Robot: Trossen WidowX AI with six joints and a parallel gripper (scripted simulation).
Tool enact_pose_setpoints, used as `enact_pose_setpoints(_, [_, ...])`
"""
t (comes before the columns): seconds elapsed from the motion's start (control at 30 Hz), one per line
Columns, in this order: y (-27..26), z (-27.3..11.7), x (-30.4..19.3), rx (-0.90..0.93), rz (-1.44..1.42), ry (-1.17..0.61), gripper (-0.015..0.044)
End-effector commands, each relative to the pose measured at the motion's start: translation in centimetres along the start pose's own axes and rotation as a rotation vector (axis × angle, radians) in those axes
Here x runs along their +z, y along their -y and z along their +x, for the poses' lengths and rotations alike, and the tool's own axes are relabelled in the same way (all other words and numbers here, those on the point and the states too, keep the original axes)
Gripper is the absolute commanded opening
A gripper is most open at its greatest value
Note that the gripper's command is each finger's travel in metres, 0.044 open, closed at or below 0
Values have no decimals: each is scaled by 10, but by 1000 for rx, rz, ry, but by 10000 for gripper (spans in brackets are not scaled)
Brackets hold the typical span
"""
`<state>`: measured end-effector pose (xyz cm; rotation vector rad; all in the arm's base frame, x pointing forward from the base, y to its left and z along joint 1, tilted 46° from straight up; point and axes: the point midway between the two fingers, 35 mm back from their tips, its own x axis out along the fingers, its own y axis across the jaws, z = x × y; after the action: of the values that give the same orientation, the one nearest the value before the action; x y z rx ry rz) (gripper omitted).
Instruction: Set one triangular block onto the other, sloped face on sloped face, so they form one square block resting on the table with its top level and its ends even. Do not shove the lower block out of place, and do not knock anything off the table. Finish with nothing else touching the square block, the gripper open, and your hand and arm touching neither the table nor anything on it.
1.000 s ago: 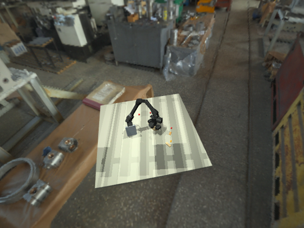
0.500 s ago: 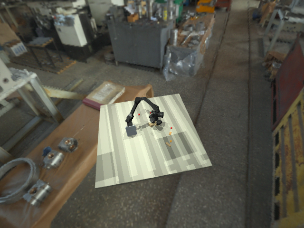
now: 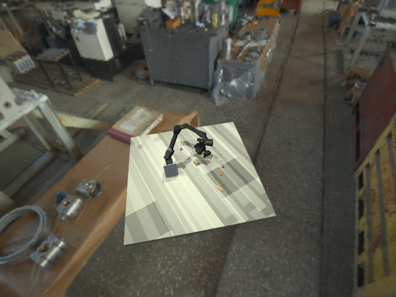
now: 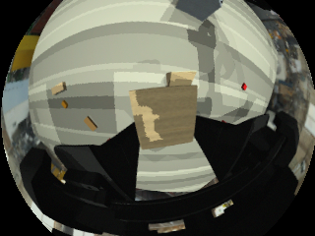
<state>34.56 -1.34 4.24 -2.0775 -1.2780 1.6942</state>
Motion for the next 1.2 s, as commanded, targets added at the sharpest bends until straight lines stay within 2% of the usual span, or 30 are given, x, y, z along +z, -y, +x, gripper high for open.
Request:
enact_pose_setpoints(0.0, [16,-5,-13,-2,0,-7,0])
enact_pose_setpoints(0.33, [57,-11,-37,-17,-1,-11,0])
enact_pose_setpoints(0.5, [59,-9,-38,-18,-1,-12,0])
enact_pose_setpoints(1.17, [61,62,-9,-21,-1,-12,0])
